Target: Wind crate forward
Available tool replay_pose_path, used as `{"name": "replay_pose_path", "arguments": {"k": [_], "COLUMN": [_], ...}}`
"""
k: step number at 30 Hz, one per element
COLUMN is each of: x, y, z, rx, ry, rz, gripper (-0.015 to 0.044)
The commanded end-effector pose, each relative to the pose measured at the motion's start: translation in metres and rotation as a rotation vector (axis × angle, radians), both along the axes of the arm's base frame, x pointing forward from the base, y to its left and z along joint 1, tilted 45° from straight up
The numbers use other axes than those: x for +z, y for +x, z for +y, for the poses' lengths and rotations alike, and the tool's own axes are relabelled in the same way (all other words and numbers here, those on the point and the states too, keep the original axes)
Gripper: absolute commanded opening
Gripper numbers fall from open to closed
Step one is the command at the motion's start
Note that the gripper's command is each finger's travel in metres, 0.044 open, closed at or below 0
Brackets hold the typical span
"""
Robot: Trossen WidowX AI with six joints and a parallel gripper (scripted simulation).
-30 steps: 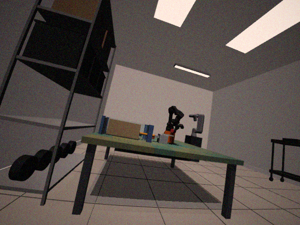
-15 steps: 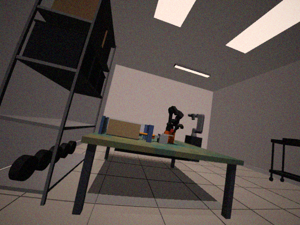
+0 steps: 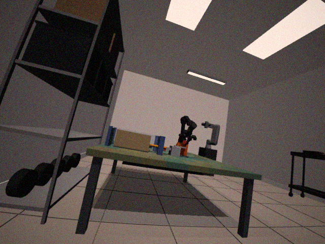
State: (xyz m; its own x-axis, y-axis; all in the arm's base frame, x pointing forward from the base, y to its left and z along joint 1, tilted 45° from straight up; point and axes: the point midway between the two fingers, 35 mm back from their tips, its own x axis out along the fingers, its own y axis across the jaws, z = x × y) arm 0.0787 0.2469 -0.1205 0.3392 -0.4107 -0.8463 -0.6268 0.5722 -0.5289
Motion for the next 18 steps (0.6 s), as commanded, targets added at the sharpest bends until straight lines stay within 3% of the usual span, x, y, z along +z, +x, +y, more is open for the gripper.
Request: {"name": "replay_pose_path", "arguments": {"k": [1, 18], "x": [0.004, 0.027], "y": [0.000, 0.007], "z": [-0.010, -0.035], "rx": [-0.002, -0.002], "ry": [-0.023, -0.025], "rz": [0.000, 0.000], "gripper": [0.0000, 0.0000]}}
